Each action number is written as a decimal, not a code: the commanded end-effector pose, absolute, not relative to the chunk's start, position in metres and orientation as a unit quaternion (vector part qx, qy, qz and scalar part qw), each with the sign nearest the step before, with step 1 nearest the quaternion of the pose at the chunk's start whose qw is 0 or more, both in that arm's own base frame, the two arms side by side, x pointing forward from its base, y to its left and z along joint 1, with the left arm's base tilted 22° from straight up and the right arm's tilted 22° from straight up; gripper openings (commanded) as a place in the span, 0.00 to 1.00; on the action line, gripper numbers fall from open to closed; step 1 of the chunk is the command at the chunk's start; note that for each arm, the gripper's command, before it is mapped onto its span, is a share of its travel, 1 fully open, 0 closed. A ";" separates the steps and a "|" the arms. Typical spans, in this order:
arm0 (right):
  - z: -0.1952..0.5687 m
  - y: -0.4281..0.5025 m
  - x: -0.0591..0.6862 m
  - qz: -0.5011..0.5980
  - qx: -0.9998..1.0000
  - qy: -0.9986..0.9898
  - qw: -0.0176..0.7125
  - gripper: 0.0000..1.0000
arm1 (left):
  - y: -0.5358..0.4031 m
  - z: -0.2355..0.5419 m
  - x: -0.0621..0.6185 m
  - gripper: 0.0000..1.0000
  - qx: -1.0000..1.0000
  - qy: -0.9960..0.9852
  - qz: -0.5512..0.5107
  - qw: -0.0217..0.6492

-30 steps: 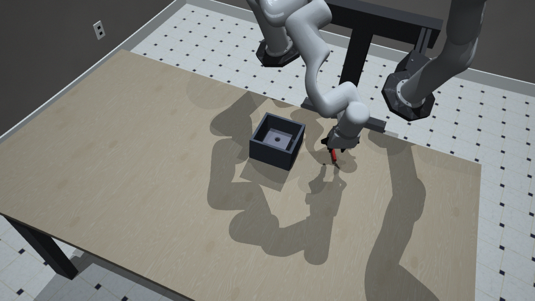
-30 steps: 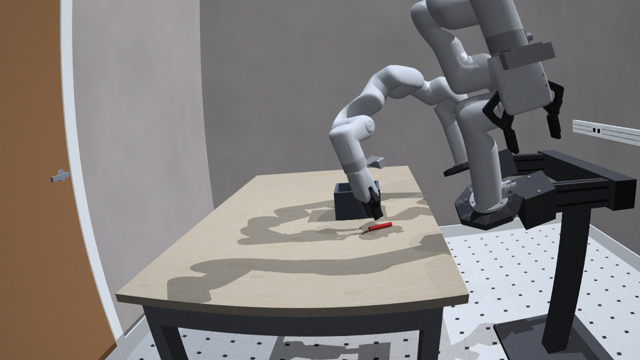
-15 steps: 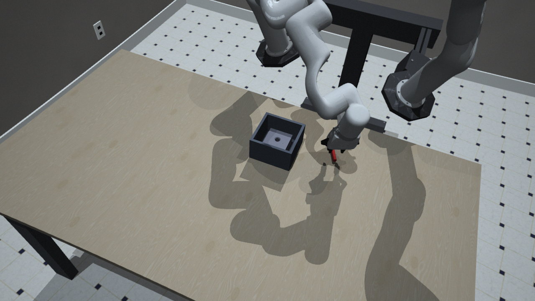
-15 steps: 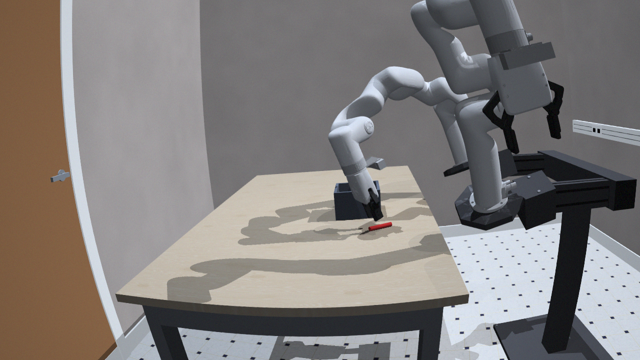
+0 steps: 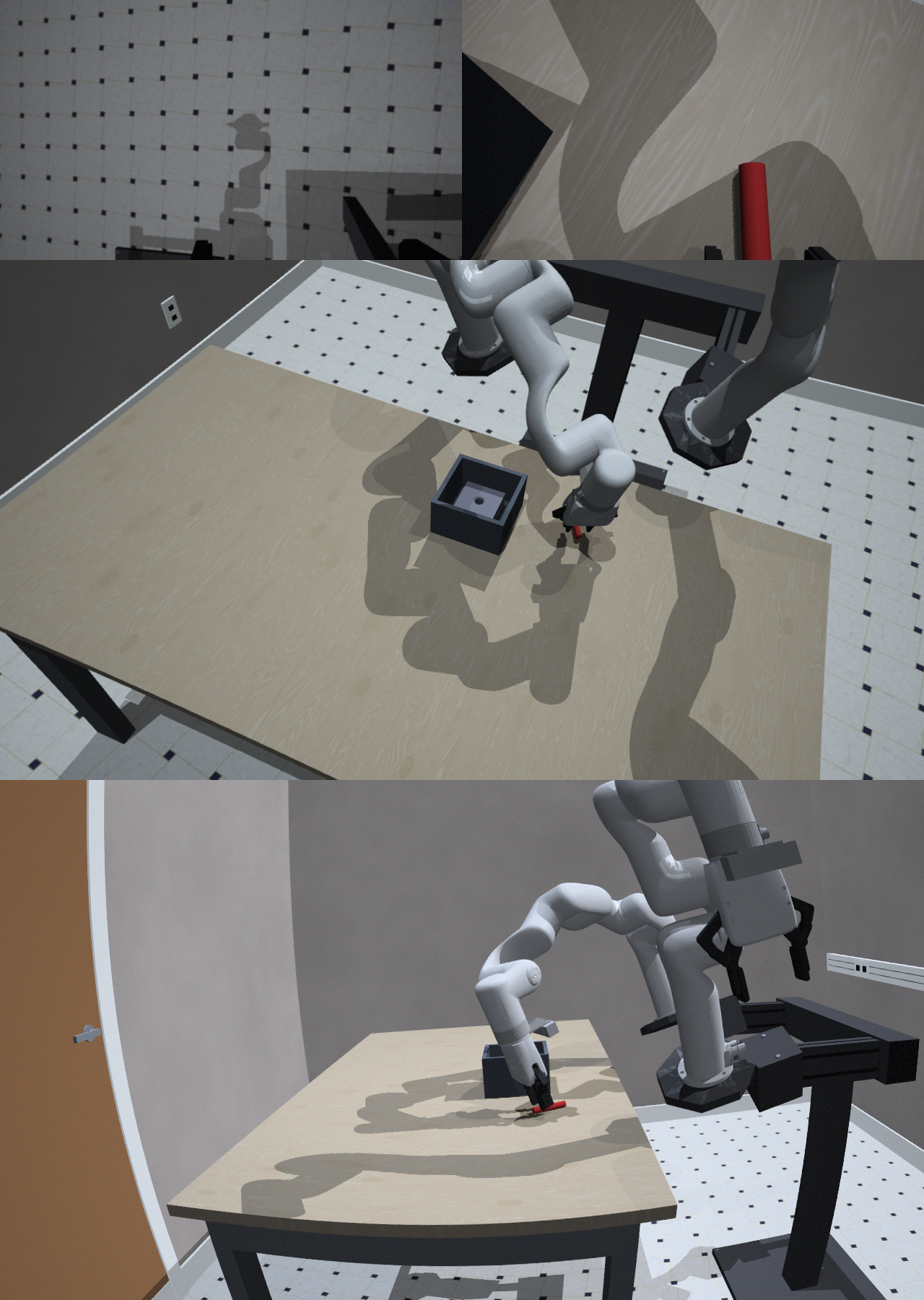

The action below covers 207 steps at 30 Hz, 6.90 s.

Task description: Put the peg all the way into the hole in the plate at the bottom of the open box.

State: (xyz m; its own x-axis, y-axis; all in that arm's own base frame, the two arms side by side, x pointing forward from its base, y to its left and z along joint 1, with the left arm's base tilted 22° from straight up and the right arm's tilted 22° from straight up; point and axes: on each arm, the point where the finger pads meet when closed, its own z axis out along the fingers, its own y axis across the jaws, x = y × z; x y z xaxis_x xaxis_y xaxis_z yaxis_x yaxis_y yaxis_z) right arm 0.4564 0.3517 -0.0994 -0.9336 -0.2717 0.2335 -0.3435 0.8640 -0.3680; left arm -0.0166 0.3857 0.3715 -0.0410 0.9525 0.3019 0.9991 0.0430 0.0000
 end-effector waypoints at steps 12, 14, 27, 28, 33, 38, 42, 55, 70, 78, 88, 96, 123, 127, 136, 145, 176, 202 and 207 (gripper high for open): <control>-0.106 0.350 0.459 0.205 0.160 -0.962 0.086 0.00 | 0.386 0.372 -0.017 1.00 -0.683 -0.714 -0.106 0.111; -0.106 0.350 0.459 0.205 0.160 -0.962 0.086 0.00 | 0.386 0.372 -0.017 1.00 -0.683 -0.714 -0.106 0.111; -0.106 0.351 0.459 0.205 0.160 -0.962 0.086 0.00 | 0.386 0.372 -0.017 1.00 -0.683 -0.714 -0.106 0.111; -0.105 0.351 0.459 0.205 0.160 -0.962 0.086 0.00 | 0.386 0.372 -0.017 1.00 -0.683 -0.714 -0.106 0.111; -0.095 0.354 0.457 0.205 0.160 -0.962 0.086 0.00 | 0.386 0.372 -0.017 1.00 -0.683 -0.714 -0.106 0.111; -0.075 0.361 0.452 0.205 0.160 -0.962 0.086 0.00 | 0.386 0.372 -0.017 1.00 -0.683 -0.714 -0.106 0.111; -0.065 0.364 0.449 0.205 0.160 -0.962 0.086 0.00 | 0.386 0.372 -0.017 1.00 -0.683 -0.714 -0.106 0.111; -0.026 0.377 0.440 0.205 0.160 -0.962 0.086 0.00 | 0.386 0.372 -0.017 1.00 -0.683 -0.714 -0.106 0.111; -0.026 0.377 0.440 0.197 0.131 -0.968 0.081 0.00 | 0.386 0.372 -0.017 1.00 -0.683 -0.714 -0.106 0.111; -0.026 0.377 0.440 0.187 0.096 -0.975 0.076 0.00 | 0.386 0.372 -0.017 1.00 -0.683 -0.714 -0.106 0.111; -0.026 0.377 0.440 0.179 0.066 -0.979 0.071 0.00 | 0.386 0.372 -0.017 1.00 -0.683 -0.714 -0.106 0.111; -0.026 0.377 0.440 0.179 0.066 -0.979 0.071 0.00 | 0.386 0.372 -0.017 1.00 -0.683 -0.714 -0.106 0.111; -0.026 0.376 0.440 0.171 0.087 -0.980 -0.048 0.00 | 0.386 0.372 -0.017 1.00 -0.683 -0.714 -0.106 0.111; -0.026 0.377 0.440 0.168 0.091 -0.979 -0.074 0.00 | 0.386 0.372 -0.017 1.00 -0.683 -0.714 -0.106 0.111; -0.026 0.377 0.440 0.157 0.109 -0.965 -0.179 0.00 | 0.386 0.372 -0.017 1.00 -0.683 -0.714 -0.106 0.111; -0.026 0.376 0.440 0.149 0.121 -0.948 -0.253 0.00 | 0.386 0.372 -0.017 1.00 -0.683 -0.714 -0.106 0.111; -0.027 0.376 0.440 0.102 0.162 -0.816 -0.546 0.00 | 0.386 0.372 -0.017 1.00 -0.683 -0.714 -0.106 0.111; -0.026 0.377 0.440 0.080 0.173 -0.743 -0.641 0.00 | 0.386 0.372 -0.017 1.00 -0.683 -0.714 -0.106 0.111; -0.026 0.377 0.440 0.080 0.173 -0.743 -0.641 0.00 | 0.386 0.372 -0.017 1.00 -0.683 -0.714 -0.106 0.111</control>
